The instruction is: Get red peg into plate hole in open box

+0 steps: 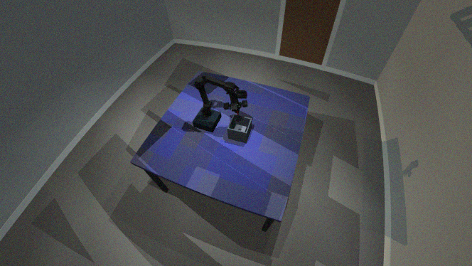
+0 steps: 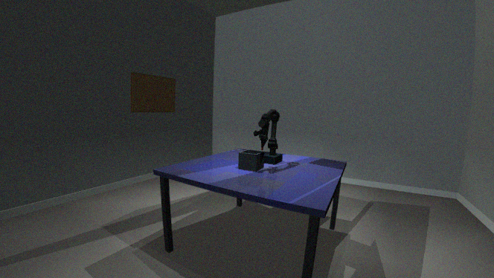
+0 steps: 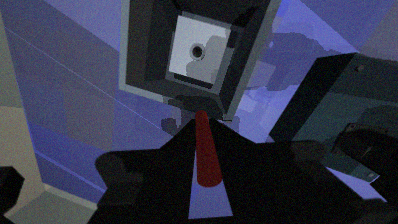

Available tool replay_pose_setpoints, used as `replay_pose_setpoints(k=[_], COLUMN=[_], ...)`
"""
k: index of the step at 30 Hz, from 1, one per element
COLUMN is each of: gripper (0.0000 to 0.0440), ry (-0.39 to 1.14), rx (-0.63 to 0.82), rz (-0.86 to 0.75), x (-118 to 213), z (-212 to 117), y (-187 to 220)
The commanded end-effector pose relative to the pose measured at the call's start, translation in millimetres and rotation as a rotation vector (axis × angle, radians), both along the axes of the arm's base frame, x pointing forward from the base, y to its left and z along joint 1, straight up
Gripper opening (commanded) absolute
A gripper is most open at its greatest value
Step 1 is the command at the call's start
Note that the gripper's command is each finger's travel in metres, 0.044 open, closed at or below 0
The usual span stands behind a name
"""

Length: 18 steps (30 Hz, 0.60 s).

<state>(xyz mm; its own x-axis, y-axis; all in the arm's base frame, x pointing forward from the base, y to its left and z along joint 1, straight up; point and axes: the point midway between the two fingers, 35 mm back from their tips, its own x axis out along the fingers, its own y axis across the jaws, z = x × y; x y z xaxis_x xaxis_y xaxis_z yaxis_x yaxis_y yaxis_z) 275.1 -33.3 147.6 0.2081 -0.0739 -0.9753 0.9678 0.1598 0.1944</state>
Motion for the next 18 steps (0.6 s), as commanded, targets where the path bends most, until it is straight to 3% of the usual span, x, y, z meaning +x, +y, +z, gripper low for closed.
replay_pose_setpoints(k=[1, 18], gripper=[0.0000, 0.0000], ry=[0.012, 0.053], rx=[-0.010, -0.005], rz=[-0.003, -0.015], x=[2, 11], z=[-1, -23], y=[-12, -49])
